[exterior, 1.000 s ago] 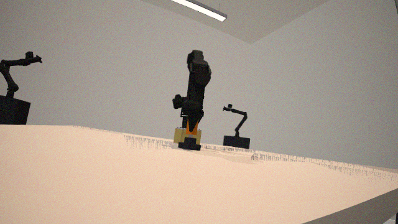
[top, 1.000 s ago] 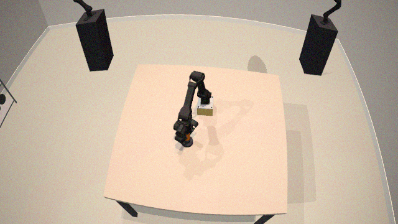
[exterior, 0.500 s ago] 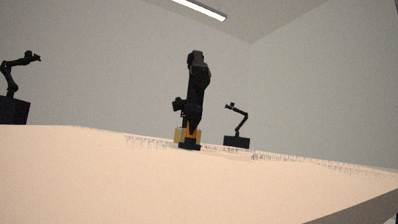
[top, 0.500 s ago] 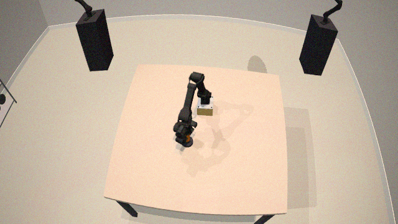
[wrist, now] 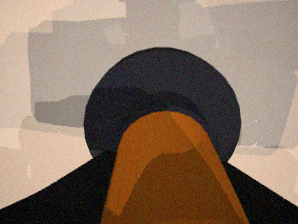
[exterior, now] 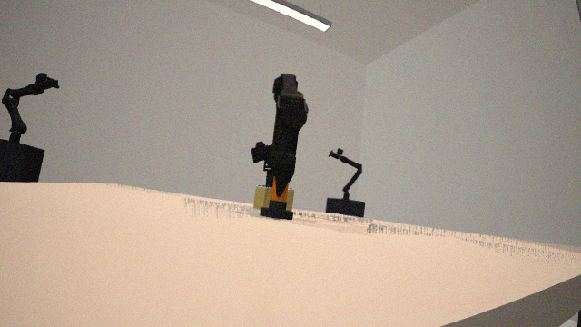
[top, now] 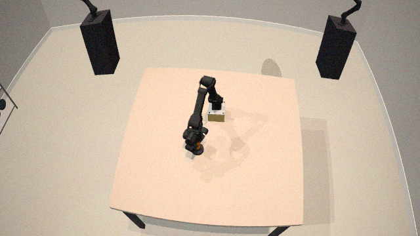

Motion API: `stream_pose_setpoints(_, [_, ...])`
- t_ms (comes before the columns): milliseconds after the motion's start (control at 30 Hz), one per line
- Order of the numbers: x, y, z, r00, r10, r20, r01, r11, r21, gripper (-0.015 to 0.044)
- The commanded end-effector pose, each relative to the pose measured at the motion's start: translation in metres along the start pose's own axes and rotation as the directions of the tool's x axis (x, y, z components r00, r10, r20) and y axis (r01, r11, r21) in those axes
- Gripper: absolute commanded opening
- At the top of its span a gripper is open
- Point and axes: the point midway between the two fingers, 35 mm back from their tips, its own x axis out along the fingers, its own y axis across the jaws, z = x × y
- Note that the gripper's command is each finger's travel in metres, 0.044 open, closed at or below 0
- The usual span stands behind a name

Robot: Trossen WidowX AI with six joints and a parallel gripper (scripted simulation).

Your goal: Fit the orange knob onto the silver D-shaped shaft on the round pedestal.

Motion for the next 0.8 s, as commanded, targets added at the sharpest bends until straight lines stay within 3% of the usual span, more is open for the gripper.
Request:
stream_pose_setpoints(0, [0.000, 0.000, 0.000, 1.000, 0.000, 0.000, 0.000, 1.000, 0.005, 0.0262])
stream_pose_setpoints(233, [0.000, 0.000, 0.000, 1.000, 0.000, 0.000, 0.000, 1.000, 0.005, 0.0440])
stream_pose_setpoints(500, [-0.003, 0.001, 0.000, 1.000, 0.000, 0.000, 0.000, 1.000, 0.004, 0.0440])
stream_pose_setpoints(667, [-0.083, 0.002, -0.001, 1.000, 0.001, -0.001, -0.001, 1.000, 0.001, 0.0440])
stream_pose_setpoints(767, [-0.096, 0.001, 0.000, 1.000, 0.001, -0.001, -0.001, 1.000, 0.000, 0.0440])
